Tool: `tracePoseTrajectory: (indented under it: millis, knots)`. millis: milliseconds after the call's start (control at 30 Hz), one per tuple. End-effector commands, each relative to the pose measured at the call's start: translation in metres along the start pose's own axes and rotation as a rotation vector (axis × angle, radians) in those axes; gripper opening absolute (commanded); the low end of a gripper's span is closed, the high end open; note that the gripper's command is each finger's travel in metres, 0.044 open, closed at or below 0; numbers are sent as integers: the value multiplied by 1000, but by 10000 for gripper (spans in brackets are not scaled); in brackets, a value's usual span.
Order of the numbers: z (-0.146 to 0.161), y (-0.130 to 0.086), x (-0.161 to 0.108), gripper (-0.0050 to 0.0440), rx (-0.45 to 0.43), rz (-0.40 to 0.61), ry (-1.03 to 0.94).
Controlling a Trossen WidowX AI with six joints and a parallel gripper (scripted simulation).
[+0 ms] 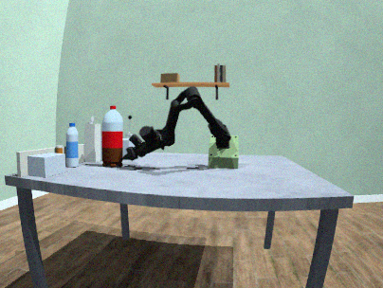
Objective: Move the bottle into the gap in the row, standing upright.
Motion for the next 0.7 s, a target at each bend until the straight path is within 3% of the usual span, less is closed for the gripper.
tracePoseTrajectory:
  millis: [0, 667]
  knots:
    - [3, 3, 4, -50, 8, -9, -4]
    - [3, 7, 6, -50, 9, -9, -4]
Point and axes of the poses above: the point midway between the two fingers, 35 mm back from their tips, its own y axis out along the fingers, its own z axis across the jaws, x = y × z, the point moved 3 cm from there along -y, back along the fingers, and after that the axes turned 7 degrees about y, right-handed, at the moved point
